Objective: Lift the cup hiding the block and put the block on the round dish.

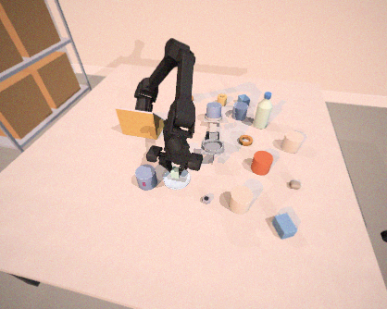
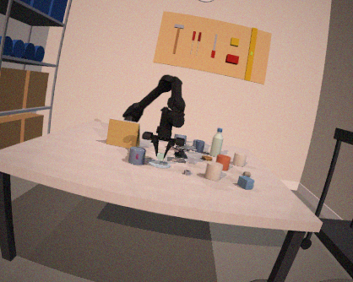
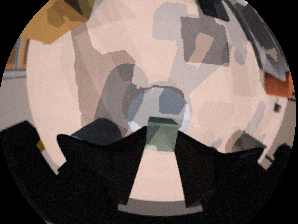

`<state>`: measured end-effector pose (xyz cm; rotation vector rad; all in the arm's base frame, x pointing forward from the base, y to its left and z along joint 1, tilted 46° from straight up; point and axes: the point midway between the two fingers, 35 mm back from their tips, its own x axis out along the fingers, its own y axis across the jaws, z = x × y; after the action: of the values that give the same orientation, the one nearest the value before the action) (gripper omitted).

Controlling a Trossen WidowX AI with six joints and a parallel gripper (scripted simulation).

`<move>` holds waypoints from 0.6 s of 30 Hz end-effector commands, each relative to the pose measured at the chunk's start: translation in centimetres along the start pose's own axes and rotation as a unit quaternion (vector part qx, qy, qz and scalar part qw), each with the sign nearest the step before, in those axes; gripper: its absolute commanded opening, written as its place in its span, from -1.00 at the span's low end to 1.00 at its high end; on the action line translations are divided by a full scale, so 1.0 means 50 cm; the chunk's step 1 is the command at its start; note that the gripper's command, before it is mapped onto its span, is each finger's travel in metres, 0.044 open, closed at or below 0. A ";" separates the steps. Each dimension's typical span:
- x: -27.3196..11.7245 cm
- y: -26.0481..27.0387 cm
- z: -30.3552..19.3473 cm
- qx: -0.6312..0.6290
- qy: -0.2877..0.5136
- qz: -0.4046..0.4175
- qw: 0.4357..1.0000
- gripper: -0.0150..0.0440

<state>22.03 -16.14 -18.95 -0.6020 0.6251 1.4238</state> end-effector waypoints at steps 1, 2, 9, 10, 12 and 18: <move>0.010 0.001 0.002 0.004 -0.002 -0.001 1.000 -0.49; 0.012 0.001 0.002 0.004 -0.002 -0.001 1.000 -0.49; 0.035 0.001 0.002 0.004 -0.003 -0.001 1.000 -0.49; 0.038 0.001 0.002 0.004 -0.003 -0.001 1.000 -0.49; 0.044 0.001 0.002 0.004 -0.003 -0.001 1.000 -0.49; 0.033 -0.005 -0.002 -0.002 0.003 -0.003 1.000 -0.22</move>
<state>22.30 -15.00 -20.21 -0.6100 0.6251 1.4192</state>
